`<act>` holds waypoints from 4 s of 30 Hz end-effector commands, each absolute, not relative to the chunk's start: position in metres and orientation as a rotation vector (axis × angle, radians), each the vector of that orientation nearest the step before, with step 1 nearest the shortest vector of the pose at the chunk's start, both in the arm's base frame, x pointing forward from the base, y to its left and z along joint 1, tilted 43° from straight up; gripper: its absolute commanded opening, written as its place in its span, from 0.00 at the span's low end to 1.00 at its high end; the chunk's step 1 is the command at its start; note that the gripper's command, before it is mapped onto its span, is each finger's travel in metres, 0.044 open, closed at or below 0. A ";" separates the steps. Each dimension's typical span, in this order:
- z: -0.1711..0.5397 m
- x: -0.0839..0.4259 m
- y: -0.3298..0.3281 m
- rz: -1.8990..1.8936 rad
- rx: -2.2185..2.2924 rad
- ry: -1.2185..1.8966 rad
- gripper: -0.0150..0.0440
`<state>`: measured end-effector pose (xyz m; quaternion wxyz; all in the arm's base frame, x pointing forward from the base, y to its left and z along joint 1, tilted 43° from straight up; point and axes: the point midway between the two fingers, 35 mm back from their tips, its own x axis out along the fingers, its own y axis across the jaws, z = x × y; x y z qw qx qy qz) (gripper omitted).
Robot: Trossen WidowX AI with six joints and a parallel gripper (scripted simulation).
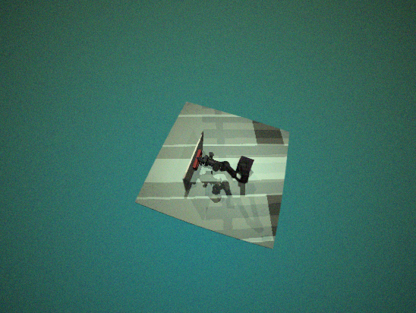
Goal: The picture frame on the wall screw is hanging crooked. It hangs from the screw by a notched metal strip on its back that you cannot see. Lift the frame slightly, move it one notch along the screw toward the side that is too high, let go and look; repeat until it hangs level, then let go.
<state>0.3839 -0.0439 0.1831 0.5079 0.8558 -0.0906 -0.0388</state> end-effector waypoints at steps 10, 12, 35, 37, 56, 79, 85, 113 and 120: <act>0.183 0.384 -0.044 -0.093 2.068 -0.218 0.25; 0.183 0.384 -0.044 -0.093 2.068 -0.218 0.25; 0.181 0.384 -0.043 -0.078 2.213 -0.231 0.25; 0.181 0.384 -0.043 -0.076 2.224 -0.232 0.25; 0.180 0.384 -0.043 -0.065 2.323 -0.240 0.25; 0.186 0.338 -0.030 -0.080 2.205 -0.234 0.69; 0.177 0.291 -0.022 -0.096 2.081 -0.228 0.69; 0.214 0.201 -0.016 -0.114 1.918 -0.212 0.69; 0.214 0.201 -0.016 -0.114 1.918 -0.212 0.69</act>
